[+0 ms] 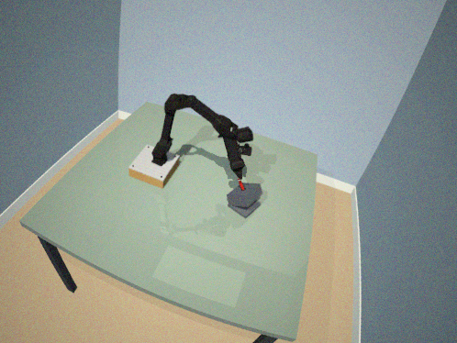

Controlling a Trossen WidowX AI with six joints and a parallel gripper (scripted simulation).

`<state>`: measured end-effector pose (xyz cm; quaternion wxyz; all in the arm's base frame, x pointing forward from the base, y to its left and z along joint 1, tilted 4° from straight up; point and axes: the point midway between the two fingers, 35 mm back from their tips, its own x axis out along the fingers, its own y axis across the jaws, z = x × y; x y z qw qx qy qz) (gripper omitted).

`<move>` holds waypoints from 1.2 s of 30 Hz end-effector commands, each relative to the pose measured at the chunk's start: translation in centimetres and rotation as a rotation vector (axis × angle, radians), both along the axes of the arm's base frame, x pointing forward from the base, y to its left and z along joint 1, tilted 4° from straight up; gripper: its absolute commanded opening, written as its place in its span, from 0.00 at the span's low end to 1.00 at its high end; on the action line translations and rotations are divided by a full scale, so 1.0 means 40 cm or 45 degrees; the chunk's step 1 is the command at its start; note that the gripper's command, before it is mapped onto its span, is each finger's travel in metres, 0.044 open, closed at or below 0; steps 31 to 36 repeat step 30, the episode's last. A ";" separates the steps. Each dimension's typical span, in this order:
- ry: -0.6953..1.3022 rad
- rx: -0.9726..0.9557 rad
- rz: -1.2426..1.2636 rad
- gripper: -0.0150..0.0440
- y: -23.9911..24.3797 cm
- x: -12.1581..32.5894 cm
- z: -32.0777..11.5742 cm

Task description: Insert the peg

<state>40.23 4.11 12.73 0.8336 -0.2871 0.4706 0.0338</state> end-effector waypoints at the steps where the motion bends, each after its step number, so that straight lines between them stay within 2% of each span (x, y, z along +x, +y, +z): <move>1: -0.011 0.000 -0.004 1.00 0.006 -0.008 0.021; 25: -0.009 0.003 0.001 1.00 0.028 -0.074 0.098; 36: -0.009 0.003 0.001 1.00 0.029 -0.076 0.100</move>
